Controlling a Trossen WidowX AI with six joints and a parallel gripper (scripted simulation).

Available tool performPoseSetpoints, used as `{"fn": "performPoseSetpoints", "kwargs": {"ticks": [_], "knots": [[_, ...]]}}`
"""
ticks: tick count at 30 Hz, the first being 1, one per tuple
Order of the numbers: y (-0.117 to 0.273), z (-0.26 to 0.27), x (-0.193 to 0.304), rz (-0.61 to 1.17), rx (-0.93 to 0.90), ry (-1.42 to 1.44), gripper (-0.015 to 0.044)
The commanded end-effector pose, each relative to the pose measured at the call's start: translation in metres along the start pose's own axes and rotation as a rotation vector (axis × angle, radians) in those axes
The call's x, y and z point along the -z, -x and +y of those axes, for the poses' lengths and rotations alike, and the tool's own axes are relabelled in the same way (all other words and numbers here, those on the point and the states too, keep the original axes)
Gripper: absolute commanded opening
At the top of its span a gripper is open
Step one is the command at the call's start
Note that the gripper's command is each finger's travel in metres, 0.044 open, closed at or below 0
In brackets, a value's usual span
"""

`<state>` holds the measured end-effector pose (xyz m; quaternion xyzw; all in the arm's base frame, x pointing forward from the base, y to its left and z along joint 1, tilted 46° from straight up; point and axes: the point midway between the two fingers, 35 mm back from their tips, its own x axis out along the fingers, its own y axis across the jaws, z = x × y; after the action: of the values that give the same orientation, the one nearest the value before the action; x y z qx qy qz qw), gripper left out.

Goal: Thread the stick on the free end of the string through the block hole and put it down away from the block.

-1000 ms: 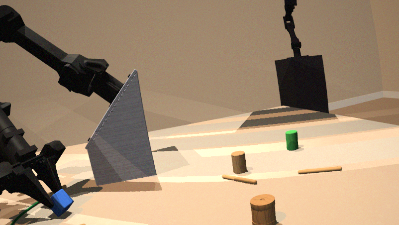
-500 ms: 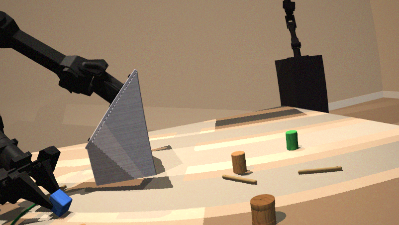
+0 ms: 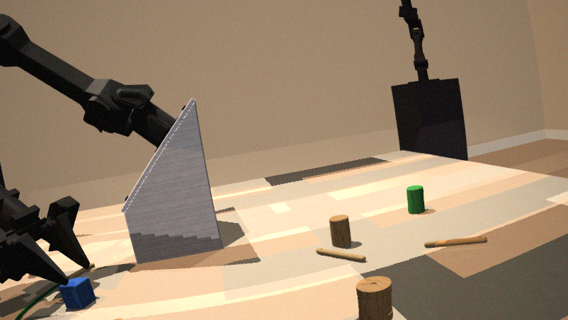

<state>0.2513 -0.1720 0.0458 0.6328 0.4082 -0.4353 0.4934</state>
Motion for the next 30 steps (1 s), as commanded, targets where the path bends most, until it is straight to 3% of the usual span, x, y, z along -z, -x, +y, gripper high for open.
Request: {"fn": "performPoseSetpoints", "kwargs": {"ticks": [1,17,18,25,30], "knots": [[0.043,0.005,0.008,-0.019,-0.032,0.013,0.0239],[0.046,0.004,0.009,-0.019,-0.032,0.013,0.0239],[0.044,0.004,0.009,-0.025,-0.026,0.03,0.0265],[0.019,-0.001,0.015,-0.186,0.173,0.809,0.044],[0.006,-0.002,0.02,-0.26,0.396,1.412,0.044]]}}
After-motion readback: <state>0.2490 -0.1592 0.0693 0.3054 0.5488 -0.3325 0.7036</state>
